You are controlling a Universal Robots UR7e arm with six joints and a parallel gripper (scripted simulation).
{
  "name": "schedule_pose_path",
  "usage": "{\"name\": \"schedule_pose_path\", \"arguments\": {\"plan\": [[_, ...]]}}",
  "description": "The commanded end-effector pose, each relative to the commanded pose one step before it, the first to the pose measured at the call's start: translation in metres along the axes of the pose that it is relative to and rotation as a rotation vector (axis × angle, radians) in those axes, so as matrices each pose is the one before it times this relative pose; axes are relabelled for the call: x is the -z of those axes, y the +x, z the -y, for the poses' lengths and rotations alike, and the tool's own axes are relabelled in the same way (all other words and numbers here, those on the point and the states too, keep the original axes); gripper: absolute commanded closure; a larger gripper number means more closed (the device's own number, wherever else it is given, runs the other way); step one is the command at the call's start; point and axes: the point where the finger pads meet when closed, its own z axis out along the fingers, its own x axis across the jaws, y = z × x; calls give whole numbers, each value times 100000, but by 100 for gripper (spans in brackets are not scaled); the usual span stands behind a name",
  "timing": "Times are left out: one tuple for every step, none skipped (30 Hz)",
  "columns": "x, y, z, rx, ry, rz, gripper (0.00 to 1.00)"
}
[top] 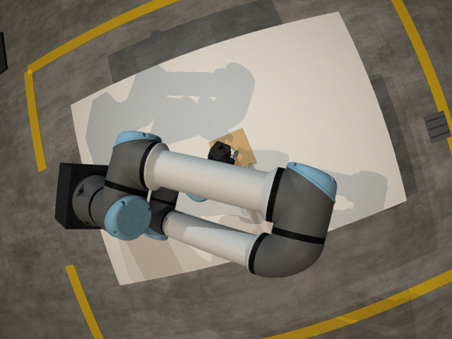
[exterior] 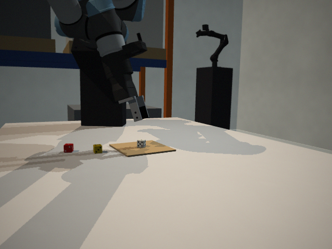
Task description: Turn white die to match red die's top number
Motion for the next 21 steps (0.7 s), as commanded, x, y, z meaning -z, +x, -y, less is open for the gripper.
{"name": "schedule_pose_path", "arguments": {"plan": [[115,101,96,-50,-3236,-57,0],[37,29,13,-20,-432,-129,0],[32,26,11,-18,-364,-113,0],[27,22,9,-15,-298,-95,0],[22,17,7,-12,-235,-77,0],[17,13,6,-10,-177,-59,0],[12,10,4,-7,-124,-42,0],[8,6,3,-4,-79,-27,0],[4,3,1,-2,-42,-14,0],[2,1,1,-1,-16,-6,0],[0,0,0,0,-2,-1,0],[0,0,0,0,-3,1,0],[-2,-1,-1,-3,-18,5,0],[-4,-3,-2,-7,-46,12,0],[-8,-5,-3,-12,-86,22,0],[-12,-8,-5,-19,-135,35,0],[0,0,0,0,0,0,0],[0,0,0,0,0,0,0],[-17,-11,-6,-26,-192,49,0],[-23,-14,-8,-34,-255,64,0],[-28,-18,-10,-42,-323,79,0]]}}
